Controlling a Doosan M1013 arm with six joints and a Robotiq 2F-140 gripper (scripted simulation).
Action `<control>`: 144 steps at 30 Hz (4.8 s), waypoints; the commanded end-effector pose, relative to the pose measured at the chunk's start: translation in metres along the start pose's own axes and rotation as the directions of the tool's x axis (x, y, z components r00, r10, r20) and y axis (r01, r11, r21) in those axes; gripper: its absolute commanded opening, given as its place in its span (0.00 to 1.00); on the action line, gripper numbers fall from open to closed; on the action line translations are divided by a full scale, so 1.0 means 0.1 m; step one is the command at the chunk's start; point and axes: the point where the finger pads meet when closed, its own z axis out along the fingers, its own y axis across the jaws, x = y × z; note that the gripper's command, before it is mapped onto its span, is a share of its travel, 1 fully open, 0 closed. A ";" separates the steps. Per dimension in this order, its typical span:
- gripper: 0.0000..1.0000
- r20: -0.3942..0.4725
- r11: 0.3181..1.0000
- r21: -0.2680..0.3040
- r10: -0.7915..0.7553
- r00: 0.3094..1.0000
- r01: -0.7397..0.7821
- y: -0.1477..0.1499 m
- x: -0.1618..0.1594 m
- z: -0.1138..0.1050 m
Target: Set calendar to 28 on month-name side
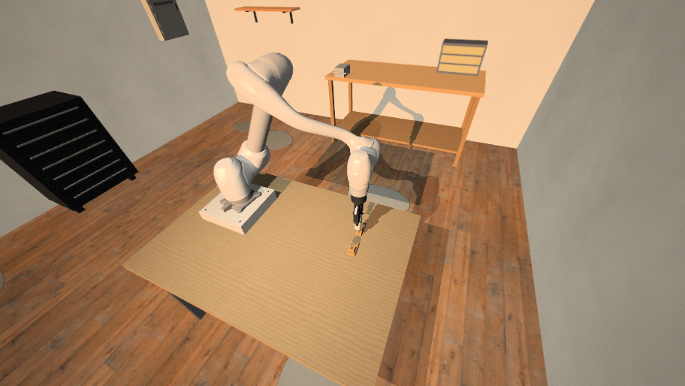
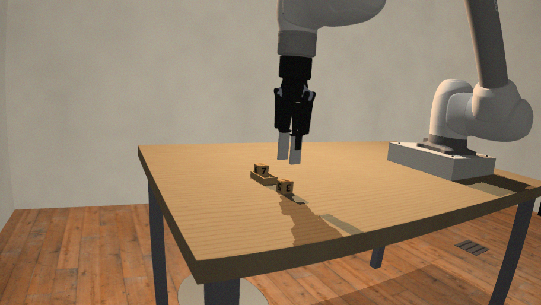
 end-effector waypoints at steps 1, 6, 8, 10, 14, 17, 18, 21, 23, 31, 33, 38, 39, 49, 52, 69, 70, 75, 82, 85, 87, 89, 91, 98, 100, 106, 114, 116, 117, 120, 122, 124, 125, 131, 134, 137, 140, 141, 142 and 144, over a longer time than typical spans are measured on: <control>0.35 0.005 1.000 -0.003 -0.003 1.000 0.003 0.00 -0.03 -0.05; 0.35 0.060 1.000 -0.004 -0.003 0.998 0.004 0.00 -0.03 -0.04; 0.35 0.121 1.000 -0.005 -0.003 0.993 0.004 0.00 -0.02 -0.03; 0.35 0.186 1.000 -0.005 -0.003 0.982 0.004 0.00 -0.01 -0.03; 0.35 0.263 1.000 -0.003 -0.002 0.965 0.003 0.00 0.02 -0.05; 0.35 0.263 1.000 -0.003 -0.002 0.965 0.003 0.00 0.04 -0.04; 0.35 0.263 1.000 -0.003 -0.002 0.965 0.003 0.00 0.04 -0.04; 0.35 0.278 1.000 -0.005 -0.003 0.961 0.004 0.01 0.04 -0.04; 0.35 0.317 1.000 -0.010 -0.004 0.948 0.008 0.02 0.04 -0.02; 0.35 0.504 1.000 -0.003 -0.001 0.864 0.003 0.00 0.08 -0.03; 0.35 0.504 1.000 -0.003 -0.001 0.864 0.003 0.00 0.11 -0.02; 0.35 0.503 1.000 -0.003 -0.001 0.864 0.003 0.00 0.11 -0.02; 0.35 0.503 1.000 -0.003 -0.001 0.864 0.003 0.00 0.11 -0.02; 0.35 0.503 1.000 -0.014 -0.002 0.864 0.011 0.04 0.13 0.00; 0.35 0.504 1.000 -0.019 -0.003 0.864 0.014 0.06 0.13 0.00; 0.35 0.523 0.995 -0.084 -0.008 0.852 0.061 0.33 0.19 0.05; 0.35 0.523 0.995 -0.084 -0.008 0.852 0.061 0.33 0.19 0.05; 0.35 0.543 0.991 -0.108 -0.008 0.840 0.079 0.43 0.19 0.04; 0.35 0.582 0.986 -0.131 -0.005 0.813 0.100 0.53 0.16 0.02; 0.35 0.601 0.985 -0.135 -0.002 0.799 0.104 0.55 0.13 0.00; 0.35 0.601 0.985 -0.135 -0.002 0.799 0.104 0.55 0.13 0.00; 0.35 0.614 0.985 -0.135 0.000 0.789 0.106 0.55 0.12 -0.01; 0.35 0.627 0.985 -0.134 0.001 0.779 0.106 0.55 0.10 -0.03; 0.35 0.667 0.989 -0.115 0.006 0.745 0.094 0.47 0.06 -0.06; 0.35 0.676 0.990 -0.106 0.007 0.737 0.088 0.44 0.05 -0.06; 0.35 0.691 0.993 -0.088 0.007 0.723 0.074 0.36 0.05 -0.06; 0.35 0.706 0.998 -0.049 0.005 0.708 0.042 0.20 0.07 -0.05; 0.35 0.708 0.999 -0.040 0.004 0.706 0.034 0.16 0.08 -0.04; 0.35 0.709 0.999 -0.036 0.004 0.705 0.031 0.14 0.08 -0.03; 0.35 0.710 0.999 -0.029 0.003 0.705 0.025 0.11 0.09 -0.03; 0.35 0.710 0.999 -0.026 0.003 0.704 0.022 0.09 0.10 -0.02; 0.35 0.710 1.000 -0.020 0.002 0.704 0.017 0.07 0.11 -0.02; 0.35 0.710 1.000 -0.017 0.002 0.704 0.014 0.06 0.11 -0.01; 0.35 0.710 1.000 -0.006 0.001 0.704 0.005 0.01 0.13 0.00; 0.35 0.710 1.000 -0.003 0.000 0.704 0.003 0.00 0.14 0.00; 0.35 0.710 1.000 -0.003 0.000 0.704 0.003 0.00 0.15 0.02; 0.35 0.710 1.000 -0.003 0.000 0.704 0.003 0.00 0.16 0.02; 0.35 0.710 1.000 -0.003 0.000 0.704 0.003 0.00 0.17 0.03; 0.35 0.710 1.000 -0.003 0.000 0.704 0.003 0.00 0.17 0.03; 0.35 0.710 1.000 -0.003 0.000 0.704 0.003 0.00 0.17 0.03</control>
